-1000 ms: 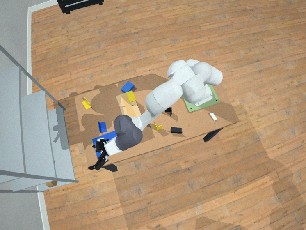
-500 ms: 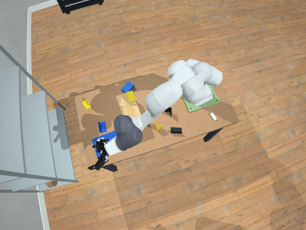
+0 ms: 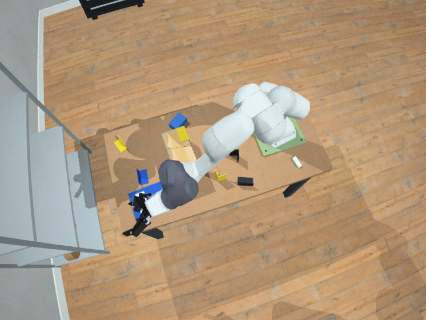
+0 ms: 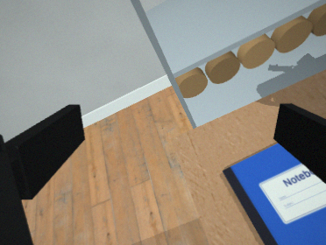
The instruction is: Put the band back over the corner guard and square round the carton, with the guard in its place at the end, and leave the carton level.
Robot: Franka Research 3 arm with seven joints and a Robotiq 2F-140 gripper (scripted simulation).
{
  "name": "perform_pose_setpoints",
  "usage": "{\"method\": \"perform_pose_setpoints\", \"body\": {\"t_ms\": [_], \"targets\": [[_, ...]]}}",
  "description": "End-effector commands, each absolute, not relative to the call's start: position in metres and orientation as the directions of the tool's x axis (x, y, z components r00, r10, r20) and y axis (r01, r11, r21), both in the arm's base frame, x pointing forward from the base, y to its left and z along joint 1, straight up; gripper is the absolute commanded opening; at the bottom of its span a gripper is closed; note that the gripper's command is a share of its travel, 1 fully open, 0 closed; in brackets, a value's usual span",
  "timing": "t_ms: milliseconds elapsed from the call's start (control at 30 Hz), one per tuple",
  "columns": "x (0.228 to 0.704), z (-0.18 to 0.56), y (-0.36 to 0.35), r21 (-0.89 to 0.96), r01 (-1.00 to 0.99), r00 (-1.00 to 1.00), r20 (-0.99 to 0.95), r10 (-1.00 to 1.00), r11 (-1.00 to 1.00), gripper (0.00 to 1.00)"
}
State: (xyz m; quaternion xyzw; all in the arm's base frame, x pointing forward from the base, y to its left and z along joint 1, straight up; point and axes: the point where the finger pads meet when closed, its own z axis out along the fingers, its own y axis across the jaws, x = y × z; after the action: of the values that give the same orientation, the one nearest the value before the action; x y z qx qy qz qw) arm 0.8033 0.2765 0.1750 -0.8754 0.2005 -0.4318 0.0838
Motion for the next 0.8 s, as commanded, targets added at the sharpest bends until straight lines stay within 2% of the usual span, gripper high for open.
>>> {"method": "perform_pose_setpoints", "body": {"t_ms": [0, 767], "targets": [[0.804, 0.177, 0.274, -0.325, -0.288, 0.541, 0.721, -0.434, -0.901, 1.00], [0.806, 0.200, 0.242, -0.405, -0.406, 0.463, 0.682, -0.566, -0.819, 1.00]]}}
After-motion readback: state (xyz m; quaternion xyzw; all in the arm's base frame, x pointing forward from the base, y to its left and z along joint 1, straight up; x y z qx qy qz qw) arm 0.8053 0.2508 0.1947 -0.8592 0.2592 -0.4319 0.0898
